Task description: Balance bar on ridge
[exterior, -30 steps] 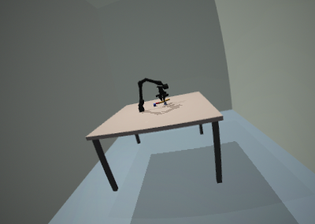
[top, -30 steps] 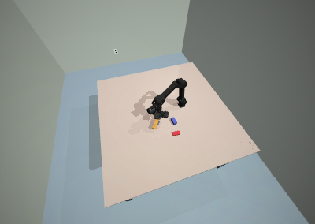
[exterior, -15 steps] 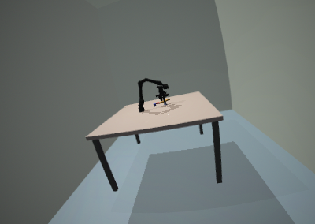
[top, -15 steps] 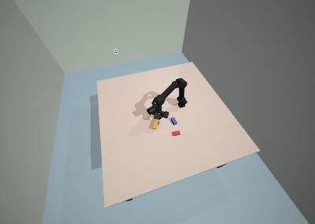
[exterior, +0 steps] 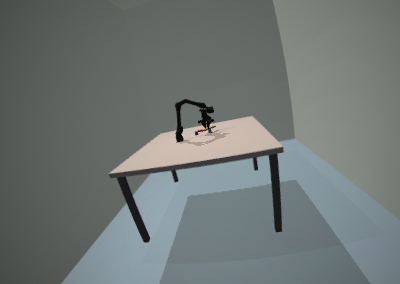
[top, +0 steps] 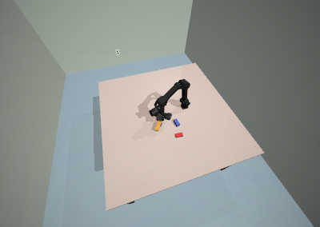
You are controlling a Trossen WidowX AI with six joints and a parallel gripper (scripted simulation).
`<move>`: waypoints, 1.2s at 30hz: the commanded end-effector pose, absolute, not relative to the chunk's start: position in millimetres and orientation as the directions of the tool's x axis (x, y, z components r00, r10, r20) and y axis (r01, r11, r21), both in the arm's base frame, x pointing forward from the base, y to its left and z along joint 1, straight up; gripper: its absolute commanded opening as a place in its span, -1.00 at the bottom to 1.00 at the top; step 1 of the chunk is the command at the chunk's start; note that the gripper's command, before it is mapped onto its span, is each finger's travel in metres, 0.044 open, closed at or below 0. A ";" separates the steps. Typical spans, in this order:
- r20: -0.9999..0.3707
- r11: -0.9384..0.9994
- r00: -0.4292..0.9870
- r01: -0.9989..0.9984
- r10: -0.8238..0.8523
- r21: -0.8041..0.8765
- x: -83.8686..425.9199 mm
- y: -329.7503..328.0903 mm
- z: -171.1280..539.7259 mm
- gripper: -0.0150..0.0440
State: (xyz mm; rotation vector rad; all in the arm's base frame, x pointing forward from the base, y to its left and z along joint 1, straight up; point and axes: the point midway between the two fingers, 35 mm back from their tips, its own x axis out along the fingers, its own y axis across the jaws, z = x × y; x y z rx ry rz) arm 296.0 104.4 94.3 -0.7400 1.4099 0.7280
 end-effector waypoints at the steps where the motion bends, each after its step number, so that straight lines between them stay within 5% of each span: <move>1: -0.999 0.590 0.033 -0.807 0.012 -0.020 296.2 105.1 94.0 -0.49; 36: -0.999 0.590 0.033 -0.807 0.012 -0.020 296.1 105.1 91.0 -0.49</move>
